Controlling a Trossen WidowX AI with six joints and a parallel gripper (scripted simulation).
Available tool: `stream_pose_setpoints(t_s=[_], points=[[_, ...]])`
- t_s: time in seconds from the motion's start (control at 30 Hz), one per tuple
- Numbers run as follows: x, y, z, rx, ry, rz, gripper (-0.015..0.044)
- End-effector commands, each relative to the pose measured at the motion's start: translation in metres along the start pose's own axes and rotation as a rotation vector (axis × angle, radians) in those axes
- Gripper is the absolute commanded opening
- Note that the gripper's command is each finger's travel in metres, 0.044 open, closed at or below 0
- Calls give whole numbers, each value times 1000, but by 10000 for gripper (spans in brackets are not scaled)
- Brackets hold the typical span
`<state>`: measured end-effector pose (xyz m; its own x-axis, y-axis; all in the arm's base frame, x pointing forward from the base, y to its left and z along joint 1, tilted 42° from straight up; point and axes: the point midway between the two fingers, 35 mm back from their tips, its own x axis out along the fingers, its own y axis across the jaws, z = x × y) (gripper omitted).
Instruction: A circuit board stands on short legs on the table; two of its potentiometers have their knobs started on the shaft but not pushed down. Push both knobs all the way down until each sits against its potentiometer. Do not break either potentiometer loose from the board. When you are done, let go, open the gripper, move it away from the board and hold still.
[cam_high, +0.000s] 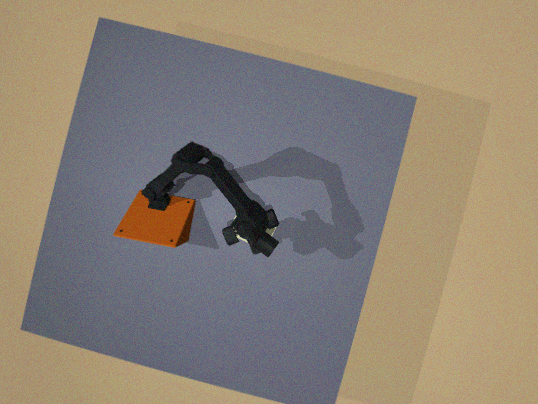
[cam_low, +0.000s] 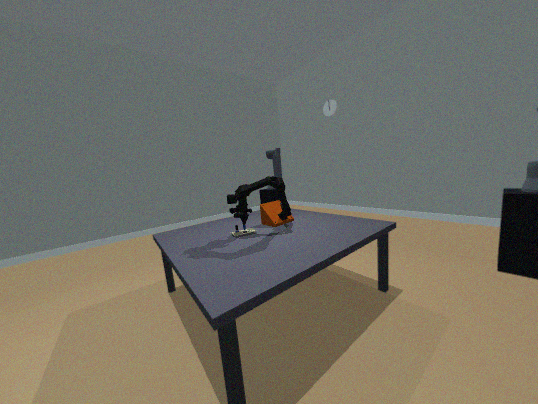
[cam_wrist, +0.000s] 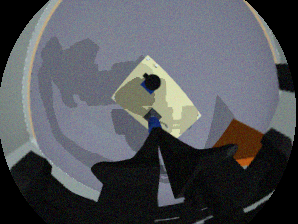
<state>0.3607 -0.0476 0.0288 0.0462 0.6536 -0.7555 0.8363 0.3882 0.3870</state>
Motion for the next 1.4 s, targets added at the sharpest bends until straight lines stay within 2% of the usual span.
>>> stream_pose_setpoints(t_s=[0.0, 1.37], points=[[20, 4, -2, -21, 26, -15, 0], [26, 4, -2, -21, 26, -15, 0]])
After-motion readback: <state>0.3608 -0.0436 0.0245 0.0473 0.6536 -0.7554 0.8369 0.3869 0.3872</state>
